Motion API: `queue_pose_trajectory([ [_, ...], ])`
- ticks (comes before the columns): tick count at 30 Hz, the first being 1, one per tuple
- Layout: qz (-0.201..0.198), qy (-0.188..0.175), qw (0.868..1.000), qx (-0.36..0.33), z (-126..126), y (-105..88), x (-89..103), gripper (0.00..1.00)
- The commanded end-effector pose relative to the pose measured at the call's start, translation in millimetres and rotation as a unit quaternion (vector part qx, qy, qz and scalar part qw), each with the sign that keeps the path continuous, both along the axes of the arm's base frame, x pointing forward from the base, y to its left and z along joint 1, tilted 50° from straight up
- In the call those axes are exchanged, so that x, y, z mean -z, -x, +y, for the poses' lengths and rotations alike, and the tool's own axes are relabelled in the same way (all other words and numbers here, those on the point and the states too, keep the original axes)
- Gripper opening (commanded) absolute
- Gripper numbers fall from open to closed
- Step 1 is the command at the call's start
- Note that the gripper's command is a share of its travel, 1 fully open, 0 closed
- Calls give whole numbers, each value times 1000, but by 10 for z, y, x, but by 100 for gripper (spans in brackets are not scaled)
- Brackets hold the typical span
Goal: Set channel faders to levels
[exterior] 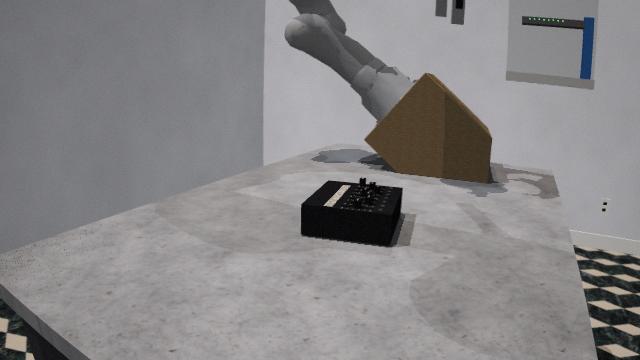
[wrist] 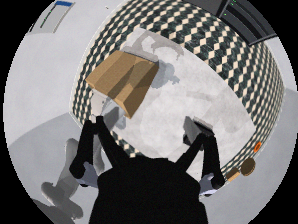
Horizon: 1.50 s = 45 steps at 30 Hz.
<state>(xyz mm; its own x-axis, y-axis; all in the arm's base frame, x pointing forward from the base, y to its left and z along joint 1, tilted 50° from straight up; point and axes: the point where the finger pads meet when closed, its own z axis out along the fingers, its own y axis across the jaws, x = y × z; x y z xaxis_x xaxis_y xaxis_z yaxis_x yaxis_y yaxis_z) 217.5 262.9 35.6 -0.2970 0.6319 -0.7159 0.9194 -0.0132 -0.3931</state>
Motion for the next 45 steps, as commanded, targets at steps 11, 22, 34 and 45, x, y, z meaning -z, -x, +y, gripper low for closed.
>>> queue_pose_trajectory([
  [11, -46, -11, 997, 59, 57, -216, -122, 100],
  [22, -46, -11, 997, 59, 57, -216, -122, 100],
  [34, -86, -22, 989, 116, 82, -462, -269, 100],
  [45, -86, -22, 989, 116, 82, -462, -269, 100],
])
